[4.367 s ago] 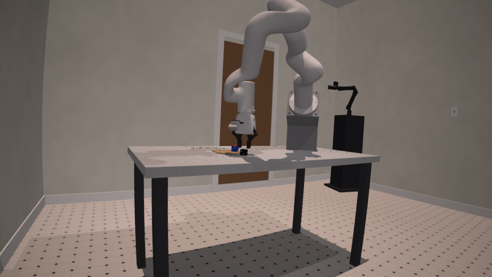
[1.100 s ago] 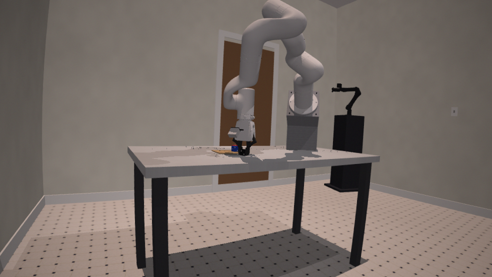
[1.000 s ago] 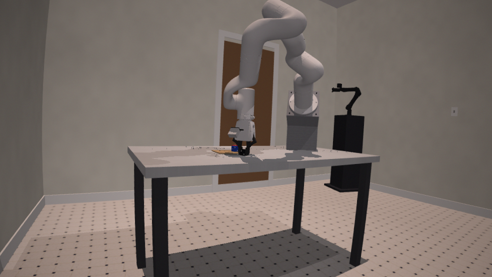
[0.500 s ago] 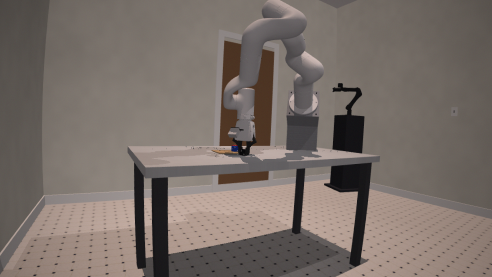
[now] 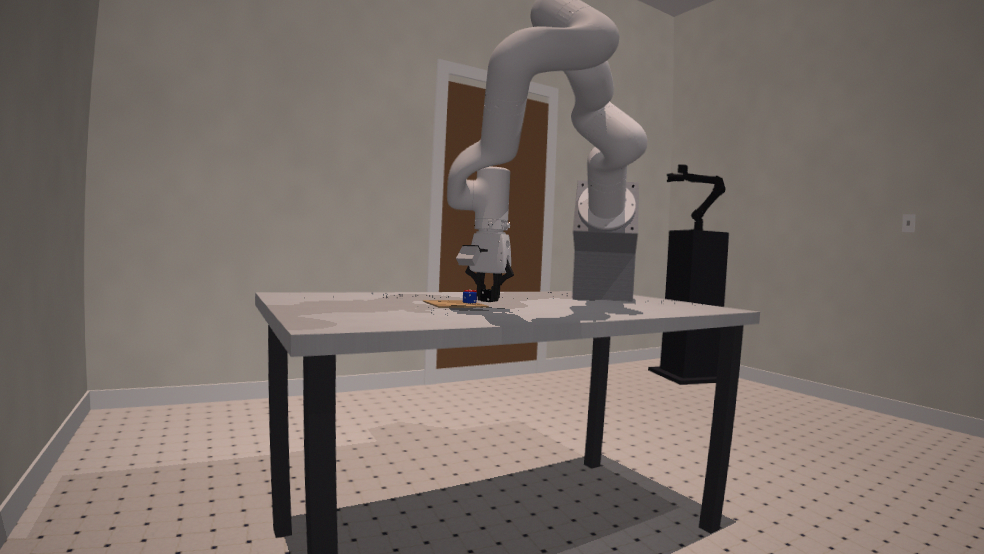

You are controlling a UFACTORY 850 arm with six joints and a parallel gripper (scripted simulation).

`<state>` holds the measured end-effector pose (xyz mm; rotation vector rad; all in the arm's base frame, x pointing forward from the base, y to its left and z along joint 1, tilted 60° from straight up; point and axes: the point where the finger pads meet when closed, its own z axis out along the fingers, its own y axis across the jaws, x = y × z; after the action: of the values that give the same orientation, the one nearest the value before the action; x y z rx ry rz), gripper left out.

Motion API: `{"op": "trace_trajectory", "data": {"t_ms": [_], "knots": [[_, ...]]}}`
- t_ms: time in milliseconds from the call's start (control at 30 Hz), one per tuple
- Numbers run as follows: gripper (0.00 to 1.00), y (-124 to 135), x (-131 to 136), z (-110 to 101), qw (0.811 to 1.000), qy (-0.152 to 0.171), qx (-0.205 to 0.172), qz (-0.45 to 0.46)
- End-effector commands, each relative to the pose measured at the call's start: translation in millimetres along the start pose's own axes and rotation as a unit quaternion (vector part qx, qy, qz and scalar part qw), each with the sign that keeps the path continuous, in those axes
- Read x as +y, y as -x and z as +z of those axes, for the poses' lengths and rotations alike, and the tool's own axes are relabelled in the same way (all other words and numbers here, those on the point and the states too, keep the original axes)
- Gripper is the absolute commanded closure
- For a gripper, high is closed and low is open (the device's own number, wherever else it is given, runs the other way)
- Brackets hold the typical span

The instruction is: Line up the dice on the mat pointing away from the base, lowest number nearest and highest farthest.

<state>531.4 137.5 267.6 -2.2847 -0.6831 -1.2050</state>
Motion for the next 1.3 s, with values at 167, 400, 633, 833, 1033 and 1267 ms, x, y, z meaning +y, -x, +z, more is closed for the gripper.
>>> {"op": "trace_trajectory", "data": {"t_ms": [167, 400, 633, 833, 1033, 1267], "knots": [[0.73, -0.5, 0.1, -53.1, 1.000, 0.000, 0.000, 0.000], [0.73, -0.5, 0.1, -76.8, 1.000, 0.000, 0.000, 0.000], [0.73, -0.5, 0.1, -77.3, 1.000, 0.000, 0.000, 0.000], [0.73, 5.1, 20.7, -76.2, 0.999, 0.001, -0.001, 0.046], [0.73, 26.2, 75.3, -76.7, 0.985, 0.001, -0.002, 0.170], [0.73, 49.1, 117.6, -80.6, 0.963, 0.000, 0.000, 0.269]]}}
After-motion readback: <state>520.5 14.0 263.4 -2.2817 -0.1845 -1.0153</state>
